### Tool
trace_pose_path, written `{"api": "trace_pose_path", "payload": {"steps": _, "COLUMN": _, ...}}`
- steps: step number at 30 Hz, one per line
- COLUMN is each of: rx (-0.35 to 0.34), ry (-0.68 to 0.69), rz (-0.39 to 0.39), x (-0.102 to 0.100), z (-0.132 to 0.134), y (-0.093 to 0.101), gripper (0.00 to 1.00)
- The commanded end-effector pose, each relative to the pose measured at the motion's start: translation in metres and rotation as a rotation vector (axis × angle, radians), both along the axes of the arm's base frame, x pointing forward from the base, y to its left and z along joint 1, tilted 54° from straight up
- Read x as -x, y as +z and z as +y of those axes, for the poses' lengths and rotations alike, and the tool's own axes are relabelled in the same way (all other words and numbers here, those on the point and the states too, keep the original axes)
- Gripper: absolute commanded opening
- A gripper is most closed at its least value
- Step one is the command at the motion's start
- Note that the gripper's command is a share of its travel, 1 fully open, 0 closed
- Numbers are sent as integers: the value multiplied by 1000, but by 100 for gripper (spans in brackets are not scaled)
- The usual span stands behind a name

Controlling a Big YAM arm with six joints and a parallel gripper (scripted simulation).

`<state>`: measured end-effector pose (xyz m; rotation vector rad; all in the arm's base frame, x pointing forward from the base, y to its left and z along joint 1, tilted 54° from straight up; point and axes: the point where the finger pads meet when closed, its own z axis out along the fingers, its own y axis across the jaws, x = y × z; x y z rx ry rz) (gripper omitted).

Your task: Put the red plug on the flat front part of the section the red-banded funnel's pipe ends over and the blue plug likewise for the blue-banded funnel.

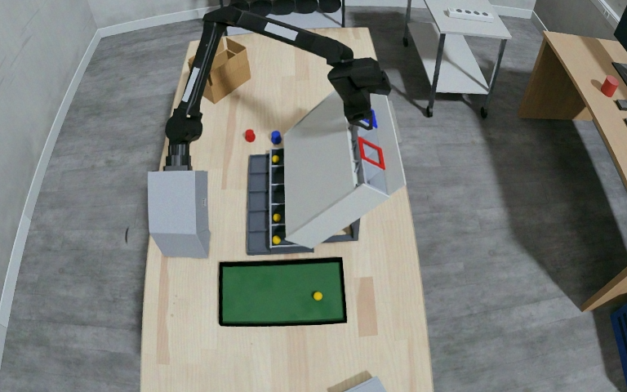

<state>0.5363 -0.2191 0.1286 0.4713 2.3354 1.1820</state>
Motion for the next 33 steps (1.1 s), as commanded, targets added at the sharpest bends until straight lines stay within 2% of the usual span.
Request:
{"api": "trace_pose_path", "payload": {"steps": 1, "rx": 13, "ry": -11, "rz": -19, "x": -2, "z": -9, "y": 8, "gripper": 59}}
{"api": "trace_pose_path", "payload": {"steps": 9, "rx": 13, "ry": -11, "rz": -19, "x": -2, "z": -9, "y": 8, "gripper": 59}}
{"api": "trace_pose_path", "payload": {"steps": 24, "rx": 37, "ry": 20, "rz": -46, "x": 3, "z": -35, "y": 28, "gripper": 59}}
{"api": "trace_pose_path", "payload": {"steps": 33, "rx": 23, "ry": 18, "rz": -27, "x": 3, "z": -34, "y": 28, "gripper": 59}}
